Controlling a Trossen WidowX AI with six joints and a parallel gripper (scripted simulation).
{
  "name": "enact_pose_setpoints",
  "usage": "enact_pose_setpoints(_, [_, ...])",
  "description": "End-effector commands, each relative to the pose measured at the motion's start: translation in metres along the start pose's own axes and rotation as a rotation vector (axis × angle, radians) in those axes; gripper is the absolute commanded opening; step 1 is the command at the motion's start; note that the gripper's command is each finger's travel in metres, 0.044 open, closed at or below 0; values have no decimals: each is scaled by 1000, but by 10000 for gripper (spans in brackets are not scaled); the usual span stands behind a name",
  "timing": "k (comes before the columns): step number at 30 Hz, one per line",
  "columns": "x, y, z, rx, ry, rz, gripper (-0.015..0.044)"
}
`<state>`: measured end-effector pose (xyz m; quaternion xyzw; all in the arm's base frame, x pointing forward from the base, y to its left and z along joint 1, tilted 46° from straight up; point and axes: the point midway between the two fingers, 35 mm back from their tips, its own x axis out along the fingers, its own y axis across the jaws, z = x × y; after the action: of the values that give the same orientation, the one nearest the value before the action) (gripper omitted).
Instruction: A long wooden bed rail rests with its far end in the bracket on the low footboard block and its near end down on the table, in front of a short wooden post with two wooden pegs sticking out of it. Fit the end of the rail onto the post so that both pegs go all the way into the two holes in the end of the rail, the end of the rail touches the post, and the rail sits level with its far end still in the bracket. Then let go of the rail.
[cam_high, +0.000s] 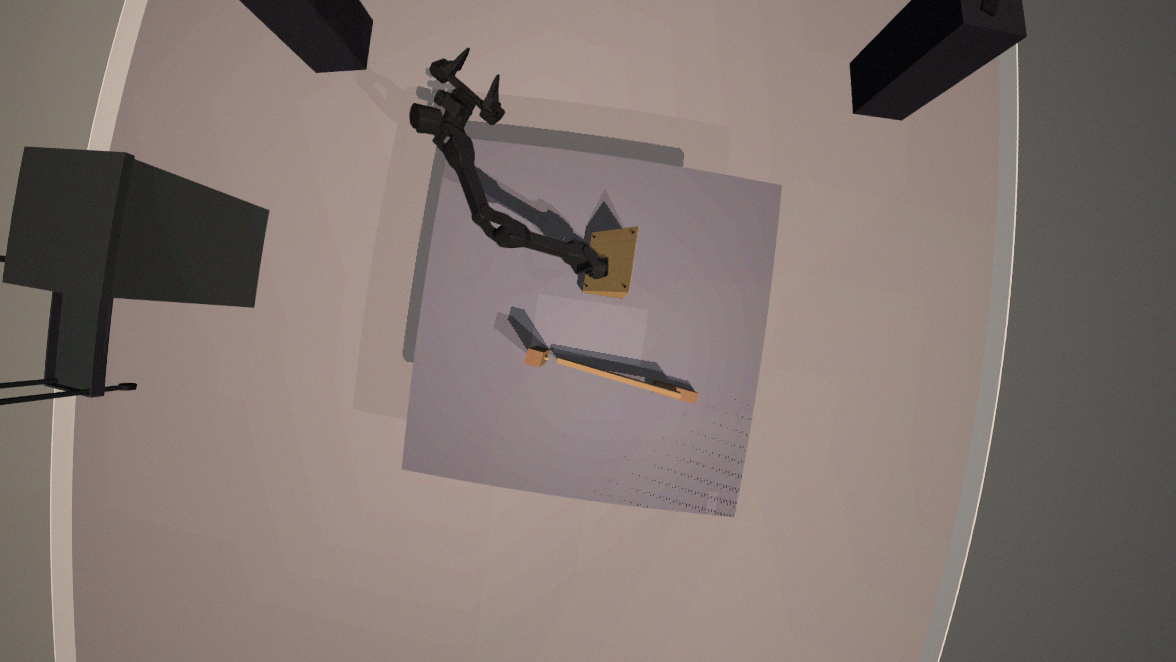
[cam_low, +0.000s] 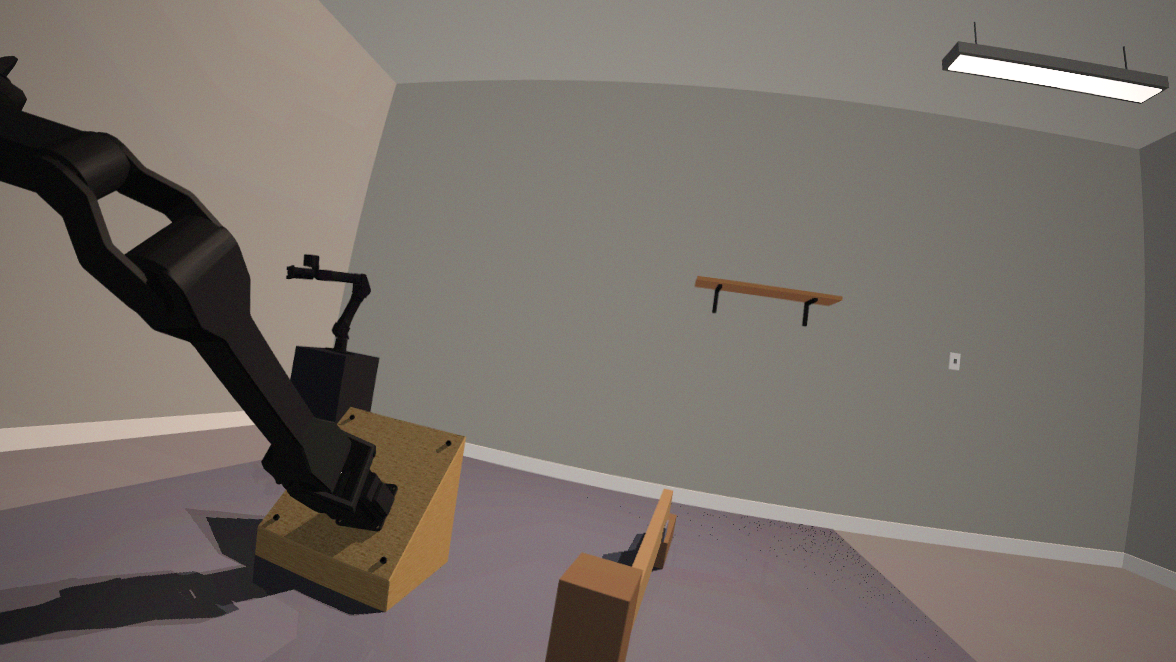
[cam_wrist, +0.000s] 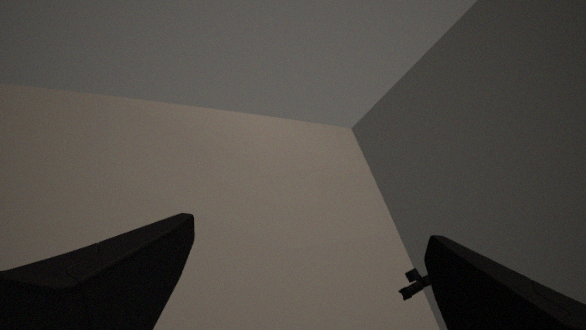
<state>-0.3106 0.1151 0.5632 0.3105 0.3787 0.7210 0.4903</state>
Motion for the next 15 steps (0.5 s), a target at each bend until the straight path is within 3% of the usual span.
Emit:
enact_pose_setpoints(1, [0,0,-1,-5,4,3,426])
enact_pose_setpoints(5, [-12,5,-28,-96,106,76,440])
enact_pose_setpoints(15, [-130,29,-99,-239,462,352,440])
